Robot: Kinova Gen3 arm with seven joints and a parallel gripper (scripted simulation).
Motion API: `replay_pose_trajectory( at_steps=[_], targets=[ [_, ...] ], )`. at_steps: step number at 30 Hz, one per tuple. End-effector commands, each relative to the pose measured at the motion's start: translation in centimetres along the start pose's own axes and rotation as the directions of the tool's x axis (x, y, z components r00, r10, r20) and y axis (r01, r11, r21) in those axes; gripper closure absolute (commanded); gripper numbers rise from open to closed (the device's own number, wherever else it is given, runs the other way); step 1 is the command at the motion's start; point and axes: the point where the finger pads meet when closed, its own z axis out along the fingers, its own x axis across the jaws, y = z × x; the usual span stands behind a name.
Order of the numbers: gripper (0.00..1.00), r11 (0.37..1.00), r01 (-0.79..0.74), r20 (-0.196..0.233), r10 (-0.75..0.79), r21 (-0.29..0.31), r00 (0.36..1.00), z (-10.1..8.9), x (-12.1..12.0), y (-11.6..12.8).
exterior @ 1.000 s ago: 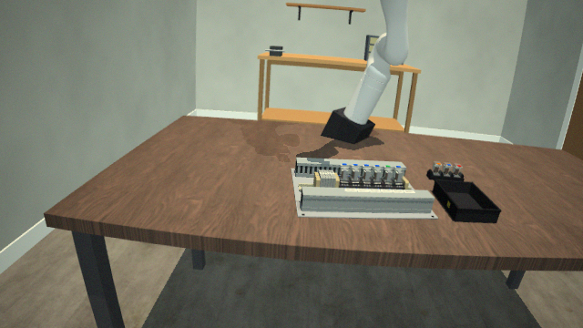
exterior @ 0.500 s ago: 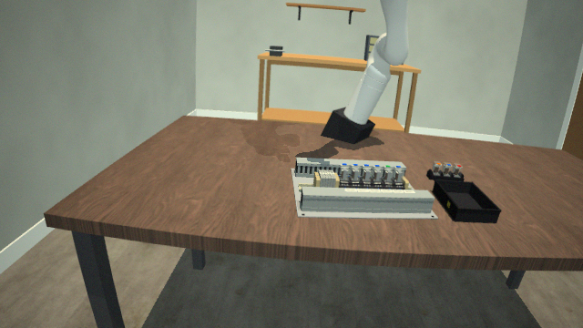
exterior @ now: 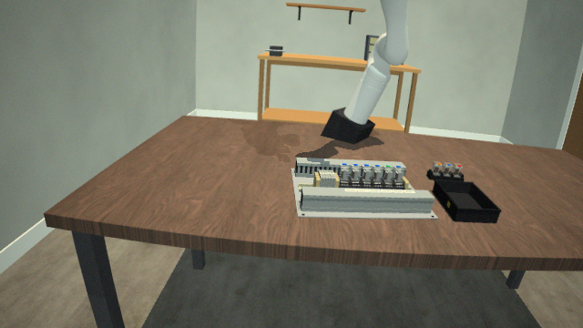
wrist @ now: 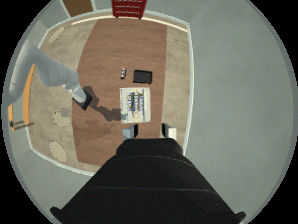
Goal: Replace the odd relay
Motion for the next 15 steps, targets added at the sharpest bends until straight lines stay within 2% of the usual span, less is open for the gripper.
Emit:
replay_pose_trajectory(
  at_steps=[1, 6, 8, 9, 15],
  targets=[
    [0.00, 0.998, 0.002, 0.134, -0.011, 0.066, 0.991, -0.2, 0.1, 0.0],
    [0.00, 0.995, -0.001, 0.201, -0.019, 0.100, 0.979, -0.2, 0.1, 0.0],
    [0.00, 0.995, -0.001, 0.201, -0.019, 0.100, 0.979, -0.2, 0.1, 0.0],
    [0.00, 1.000, 0.000, 0.011, -0.001, 0.005, 1.000, 0.1, 0.0, 0.0],
    [0.00, 0.999, 0.002, 0.093, -0.006, 0.046, 0.996, 1.6, -0.3, -0.2]
  ],
)
